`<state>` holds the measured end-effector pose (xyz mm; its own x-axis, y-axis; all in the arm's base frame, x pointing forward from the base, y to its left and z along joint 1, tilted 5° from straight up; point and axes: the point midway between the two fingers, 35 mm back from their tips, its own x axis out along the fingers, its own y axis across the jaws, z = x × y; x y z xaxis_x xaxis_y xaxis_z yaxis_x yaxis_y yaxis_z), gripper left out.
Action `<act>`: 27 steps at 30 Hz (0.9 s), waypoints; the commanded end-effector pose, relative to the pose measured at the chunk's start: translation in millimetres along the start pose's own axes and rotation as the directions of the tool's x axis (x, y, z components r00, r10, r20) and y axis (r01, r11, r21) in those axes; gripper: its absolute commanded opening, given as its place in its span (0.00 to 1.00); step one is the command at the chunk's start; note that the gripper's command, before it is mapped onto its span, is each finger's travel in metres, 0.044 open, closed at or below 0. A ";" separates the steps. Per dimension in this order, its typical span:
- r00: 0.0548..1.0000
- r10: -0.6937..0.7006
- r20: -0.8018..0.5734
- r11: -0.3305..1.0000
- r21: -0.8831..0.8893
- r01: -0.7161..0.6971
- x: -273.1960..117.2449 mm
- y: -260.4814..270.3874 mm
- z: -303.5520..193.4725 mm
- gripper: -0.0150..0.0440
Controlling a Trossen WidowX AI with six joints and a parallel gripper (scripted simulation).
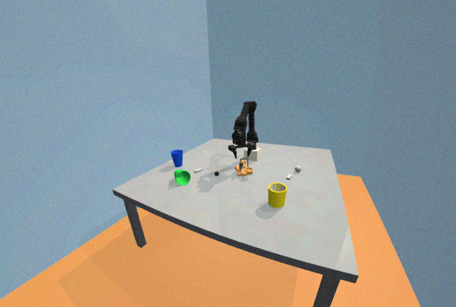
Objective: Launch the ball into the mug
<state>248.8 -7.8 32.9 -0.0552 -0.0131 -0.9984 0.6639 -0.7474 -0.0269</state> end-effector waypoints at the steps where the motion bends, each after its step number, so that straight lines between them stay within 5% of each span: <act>1: 1.000 0.004 0.001 1.000 0.007 -0.004 11.9 -0.2 1.4 1.00; 27: 1.000 0.004 0.002 1.000 0.007 -0.004 50.3 0.7 0.8 1.00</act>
<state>247.8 -8.8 -10.7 -0.0507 -0.0136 -0.9986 0.6604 -0.7505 -0.0233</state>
